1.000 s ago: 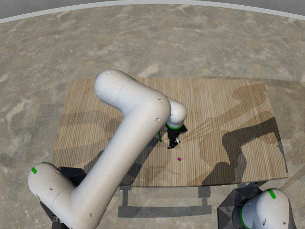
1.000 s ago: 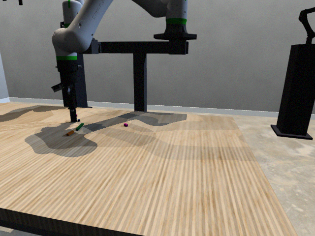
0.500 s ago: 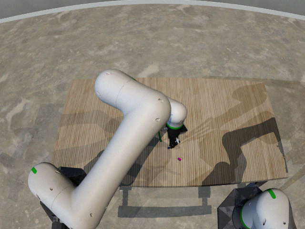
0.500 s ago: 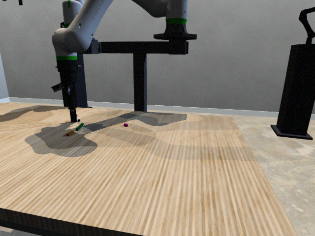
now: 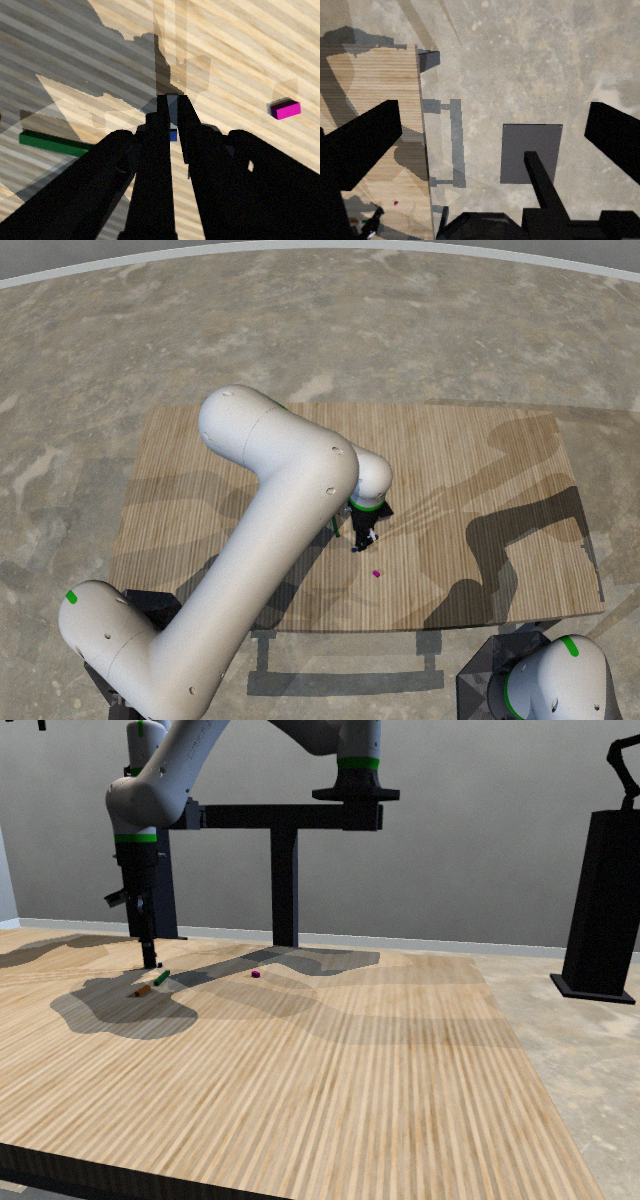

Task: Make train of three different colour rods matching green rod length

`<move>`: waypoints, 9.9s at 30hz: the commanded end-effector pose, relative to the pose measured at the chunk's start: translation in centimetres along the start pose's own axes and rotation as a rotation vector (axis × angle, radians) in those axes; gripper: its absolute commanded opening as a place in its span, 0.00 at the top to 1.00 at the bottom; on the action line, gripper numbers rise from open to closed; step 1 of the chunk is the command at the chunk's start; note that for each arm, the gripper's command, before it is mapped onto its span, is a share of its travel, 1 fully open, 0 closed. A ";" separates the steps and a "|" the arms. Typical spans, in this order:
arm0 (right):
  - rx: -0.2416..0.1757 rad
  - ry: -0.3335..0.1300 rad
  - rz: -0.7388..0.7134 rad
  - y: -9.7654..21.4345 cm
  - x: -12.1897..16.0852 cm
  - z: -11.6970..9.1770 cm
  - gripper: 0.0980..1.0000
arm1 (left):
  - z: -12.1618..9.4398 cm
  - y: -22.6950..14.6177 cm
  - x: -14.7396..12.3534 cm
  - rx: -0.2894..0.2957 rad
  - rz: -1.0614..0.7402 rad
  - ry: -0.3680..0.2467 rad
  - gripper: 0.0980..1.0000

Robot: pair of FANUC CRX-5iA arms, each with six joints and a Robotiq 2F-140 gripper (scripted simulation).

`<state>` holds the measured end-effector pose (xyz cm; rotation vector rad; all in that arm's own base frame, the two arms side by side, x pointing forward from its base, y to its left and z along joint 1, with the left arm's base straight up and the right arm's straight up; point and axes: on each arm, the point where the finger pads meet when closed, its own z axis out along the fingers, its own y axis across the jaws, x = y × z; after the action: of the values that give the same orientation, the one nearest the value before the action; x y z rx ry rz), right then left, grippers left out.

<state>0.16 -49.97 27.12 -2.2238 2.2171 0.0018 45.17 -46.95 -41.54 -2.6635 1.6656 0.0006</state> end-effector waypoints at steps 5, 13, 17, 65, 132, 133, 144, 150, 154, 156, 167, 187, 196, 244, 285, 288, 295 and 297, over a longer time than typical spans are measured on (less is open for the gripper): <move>0.000 0.002 0.000 0.0 0.0 -0.1 0.00 | -0.1 -0.1 0.1 0.001 0.000 0.002 0.97; 0.000 0.002 0.000 0.0 0.0 -0.1 0.00 | -0.1 -0.1 0.0 0.001 0.000 0.002 0.97; 0.000 0.002 0.000 0.0 0.0 -0.1 0.00 | -0.1 -0.1 -0.1 0.001 0.000 0.002 0.97; 0.000 0.002 0.000 0.0 0.0 -0.1 0.00 | -0.2 -0.1 -0.2 0.001 0.000 0.002 0.85; 0.000 0.002 0.000 0.0 0.0 -0.1 0.00 | -8.1 -7.4 0.5 0.000 -0.447 0.003 0.00; 0.000 0.002 0.000 0.0 0.0 -0.1 0.00 | -7.9 -8.9 0.6 0.000 -0.540 0.003 0.00; 0.000 0.002 0.000 0.0 0.0 -0.1 0.00 | -7.2 -14.4 0.2 0.000 -0.868 0.003 0.00; 0.000 0.002 0.000 0.0 0.0 -0.1 0.00 | -6.8 -16.9 -0.1 0.000 -1.024 0.003 0.00; 0.000 0.002 0.000 0.0 0.0 -0.1 0.00 | -6.7 -18.0 -0.3 0.000 -1.088 0.003 0.00; 0.000 0.002 0.000 0.0 0.0 -0.1 0.00 | -6.7 -18.0 -0.3 0.000 -1.088 0.003 0.85; 0.000 0.002 0.000 0.0 0.0 -0.1 0.00 | -6.7 -18.0 -0.3 0.000 -1.088 0.003 0.85; 0.000 0.002 0.000 0.0 0.0 -0.1 0.00 | -6.4 -18.0 -0.3 0.000 -1.088 0.003 0.85; 0.000 0.002 0.000 0.0 0.0 -0.1 0.00 | -5.6 -18.0 -0.3 0.000 -1.088 0.003 0.85; 0.000 0.002 0.000 0.0 0.0 -0.1 0.00 | -1.5 -18.0 -0.2 0.000 -1.088 0.003 0.85; 0.000 0.002 0.000 0.0 0.0 -0.1 0.00 | 0.0 -18.0 -0.2 0.000 -1.088 0.003 0.85; 0.000 0.002 0.000 0.0 0.0 -0.1 0.00 | 0.0 -18.0 -0.2 0.000 -1.088 0.003 0.85; 0.000 0.002 0.000 0.0 0.0 -0.1 0.00 | 0.0 -18.0 -0.2 0.000 -1.088 0.003 0.85; 0.000 0.002 0.000 0.0 0.0 -0.1 0.00 | 0.0 -18.0 -0.2 0.000 -1.088 0.003 0.85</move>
<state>0.16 -49.97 27.12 -2.2238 2.2171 0.0018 61.13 -38.79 -41.70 -3.1409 0.0473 0.0006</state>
